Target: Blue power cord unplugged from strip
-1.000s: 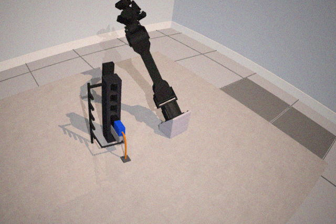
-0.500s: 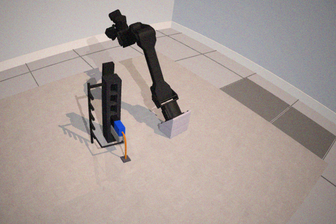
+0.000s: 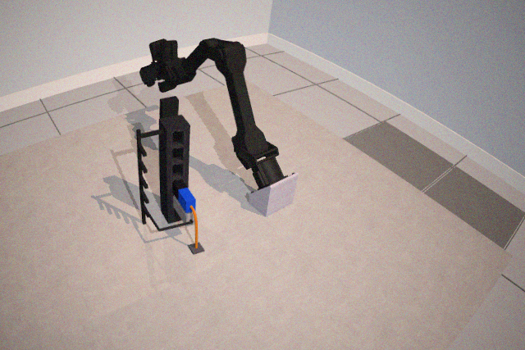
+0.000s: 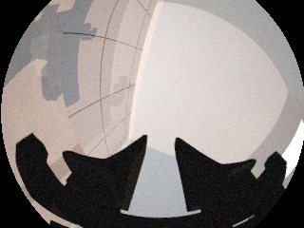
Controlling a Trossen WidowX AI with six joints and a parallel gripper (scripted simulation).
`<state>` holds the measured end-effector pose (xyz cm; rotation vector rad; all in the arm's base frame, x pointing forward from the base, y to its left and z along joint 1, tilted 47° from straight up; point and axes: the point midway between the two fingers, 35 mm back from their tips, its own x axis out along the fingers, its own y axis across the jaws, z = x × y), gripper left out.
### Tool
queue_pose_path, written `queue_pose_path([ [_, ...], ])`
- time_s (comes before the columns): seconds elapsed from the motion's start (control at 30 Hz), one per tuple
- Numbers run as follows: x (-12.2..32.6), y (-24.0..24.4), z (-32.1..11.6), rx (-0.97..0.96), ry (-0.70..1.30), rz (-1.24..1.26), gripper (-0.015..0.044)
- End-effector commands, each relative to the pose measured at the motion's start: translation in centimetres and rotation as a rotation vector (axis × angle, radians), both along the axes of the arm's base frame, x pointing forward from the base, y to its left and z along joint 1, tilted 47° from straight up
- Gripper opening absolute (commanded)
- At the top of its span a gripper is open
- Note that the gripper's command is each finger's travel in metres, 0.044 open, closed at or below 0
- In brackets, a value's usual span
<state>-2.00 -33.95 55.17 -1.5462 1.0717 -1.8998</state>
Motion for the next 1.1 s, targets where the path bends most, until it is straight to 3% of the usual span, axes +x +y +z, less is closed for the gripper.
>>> queue_pose_path([
  [0.0,3.0,-1.3,-0.8,0.045,-0.033,0.102,0.0160],
  [0.57,18.8,-4.0,-8.1,0.351,-0.091,0.516,0.0160],
  [1.07,35.4,2.5,-17.1,0.703,-0.042,0.871,0.0160],
])
